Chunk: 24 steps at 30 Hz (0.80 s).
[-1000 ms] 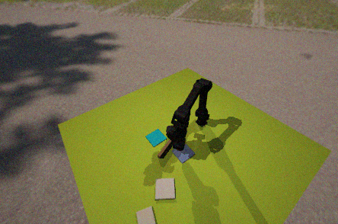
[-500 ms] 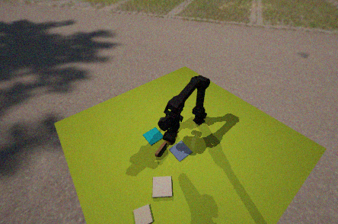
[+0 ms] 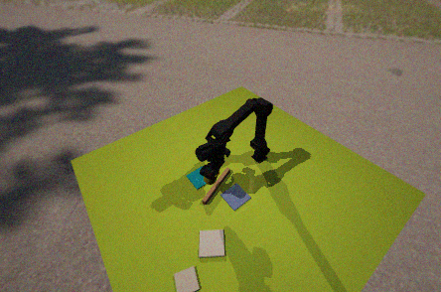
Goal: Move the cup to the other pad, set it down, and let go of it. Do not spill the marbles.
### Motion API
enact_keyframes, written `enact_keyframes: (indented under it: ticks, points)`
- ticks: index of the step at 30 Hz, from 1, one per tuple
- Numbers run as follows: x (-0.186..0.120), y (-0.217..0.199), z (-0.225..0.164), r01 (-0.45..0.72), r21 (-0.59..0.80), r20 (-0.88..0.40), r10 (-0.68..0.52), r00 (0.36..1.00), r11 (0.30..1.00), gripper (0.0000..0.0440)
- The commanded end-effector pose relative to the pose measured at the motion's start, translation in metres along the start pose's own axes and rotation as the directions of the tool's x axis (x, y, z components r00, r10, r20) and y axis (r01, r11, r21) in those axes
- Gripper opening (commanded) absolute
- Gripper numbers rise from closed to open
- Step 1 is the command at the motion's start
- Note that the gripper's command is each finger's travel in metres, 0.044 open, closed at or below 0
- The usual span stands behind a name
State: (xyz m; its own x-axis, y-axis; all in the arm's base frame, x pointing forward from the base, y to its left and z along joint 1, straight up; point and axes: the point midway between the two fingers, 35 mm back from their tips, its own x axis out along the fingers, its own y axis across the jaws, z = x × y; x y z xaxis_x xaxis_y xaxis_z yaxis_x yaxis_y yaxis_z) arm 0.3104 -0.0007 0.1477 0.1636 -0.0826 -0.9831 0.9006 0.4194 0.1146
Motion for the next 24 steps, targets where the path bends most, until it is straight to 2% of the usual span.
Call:
enact_keyframes:
  ticks: [1, 13, 24]
  points:
    - [0.004, 0.000, 0.013, -0.009, 0.020, 0.017, 0.009, 1.000, 1.000, 0.0000]
    - [0.026, -0.008, 0.052, -0.024, 0.096, 0.057, 0.019, 0.998, 0.995, 0.0000]
    - [0.052, -0.022, 0.071, -0.022, 0.145, 0.074, 0.011, 0.997, 0.989, 0.0002]
